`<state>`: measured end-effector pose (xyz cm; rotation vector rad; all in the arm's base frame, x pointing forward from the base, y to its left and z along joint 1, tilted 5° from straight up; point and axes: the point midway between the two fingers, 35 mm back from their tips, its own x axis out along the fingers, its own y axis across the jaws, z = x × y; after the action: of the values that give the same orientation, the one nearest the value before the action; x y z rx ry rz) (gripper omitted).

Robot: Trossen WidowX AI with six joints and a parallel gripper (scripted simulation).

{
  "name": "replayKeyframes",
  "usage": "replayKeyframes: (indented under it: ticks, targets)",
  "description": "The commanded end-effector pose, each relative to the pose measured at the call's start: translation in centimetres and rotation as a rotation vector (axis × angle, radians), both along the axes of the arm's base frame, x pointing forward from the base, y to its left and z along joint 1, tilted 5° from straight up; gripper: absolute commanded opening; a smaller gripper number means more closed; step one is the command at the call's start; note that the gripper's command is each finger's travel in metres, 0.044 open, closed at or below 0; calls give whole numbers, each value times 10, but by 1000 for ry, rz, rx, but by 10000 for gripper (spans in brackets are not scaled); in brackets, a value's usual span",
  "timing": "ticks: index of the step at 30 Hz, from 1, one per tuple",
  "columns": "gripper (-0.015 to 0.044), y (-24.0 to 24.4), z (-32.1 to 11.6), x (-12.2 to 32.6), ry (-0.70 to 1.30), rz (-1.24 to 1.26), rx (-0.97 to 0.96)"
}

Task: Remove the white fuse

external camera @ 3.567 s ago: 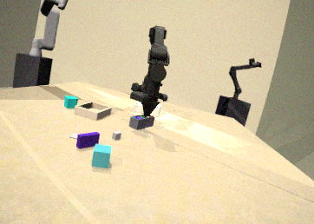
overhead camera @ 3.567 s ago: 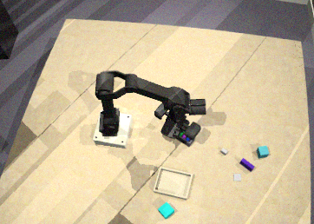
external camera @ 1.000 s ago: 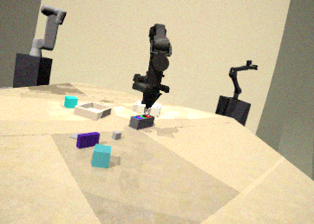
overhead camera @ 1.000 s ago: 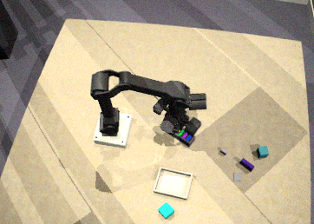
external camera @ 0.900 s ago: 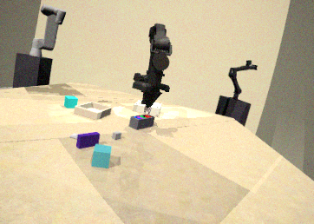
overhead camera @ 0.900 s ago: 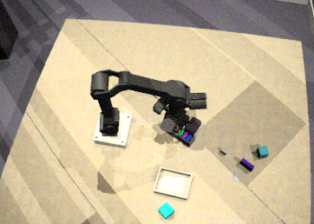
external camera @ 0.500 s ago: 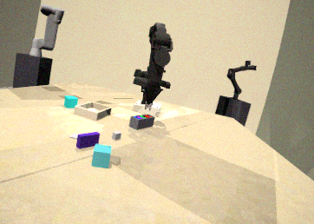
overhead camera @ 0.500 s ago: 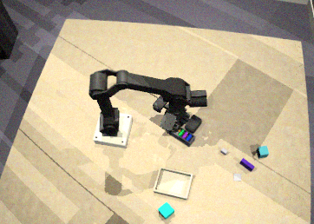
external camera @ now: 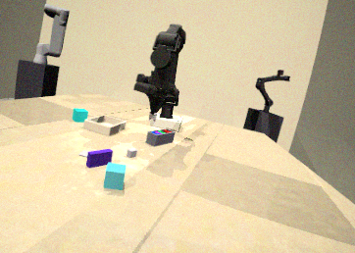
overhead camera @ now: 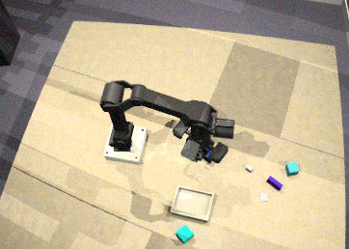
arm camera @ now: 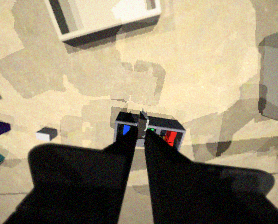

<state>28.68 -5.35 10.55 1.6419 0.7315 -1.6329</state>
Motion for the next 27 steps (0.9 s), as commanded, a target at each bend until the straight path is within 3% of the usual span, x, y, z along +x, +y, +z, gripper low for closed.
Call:
replayKeyframes:
  ticks: [1,27]
  targets:
    - [0,-17,2,3,-1,4,3]
    - [0,-156,13,-25,0,4,-13]
